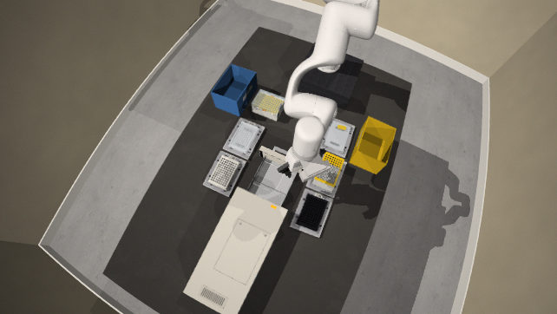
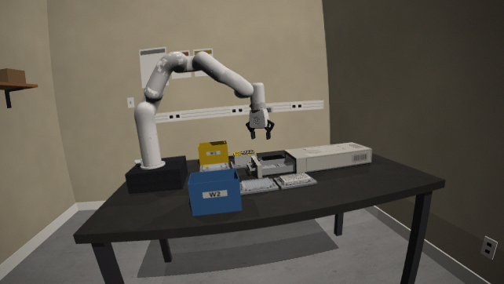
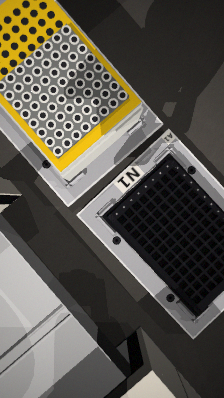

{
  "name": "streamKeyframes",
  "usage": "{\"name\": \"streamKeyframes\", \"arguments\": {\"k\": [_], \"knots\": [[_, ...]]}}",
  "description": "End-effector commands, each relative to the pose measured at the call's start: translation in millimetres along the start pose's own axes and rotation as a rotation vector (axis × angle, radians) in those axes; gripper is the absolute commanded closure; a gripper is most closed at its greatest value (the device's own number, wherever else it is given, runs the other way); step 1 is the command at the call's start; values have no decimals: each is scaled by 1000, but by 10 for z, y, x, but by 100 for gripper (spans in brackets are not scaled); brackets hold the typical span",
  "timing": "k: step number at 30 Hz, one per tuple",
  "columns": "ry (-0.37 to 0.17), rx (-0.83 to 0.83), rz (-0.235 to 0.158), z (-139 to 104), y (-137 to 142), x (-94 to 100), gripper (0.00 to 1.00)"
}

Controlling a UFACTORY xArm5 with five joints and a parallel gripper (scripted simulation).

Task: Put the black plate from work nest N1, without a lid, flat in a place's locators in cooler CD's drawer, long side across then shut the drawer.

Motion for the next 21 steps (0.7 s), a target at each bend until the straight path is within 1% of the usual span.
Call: {"name": "streamKeyframes", "arguments": {"k": [1, 15, 17, 21], "knots": [[-3, -91, 8, 137, 37, 10, 0], [-5, -558, 7, 833, 98, -43, 0], [-5, -558, 7, 833, 98, -43, 0], [-5, -691, 7, 1031, 116, -58, 0]]}}
Point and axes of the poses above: the point where the finger pads meet when closed, its own x axis back along the fingers, its own y axis across the jaws, z = x × y, the point moved 6 cm from there along x, back along the fingers, and after that the axes turned 6 degrees about x, right-handed, at the moved point
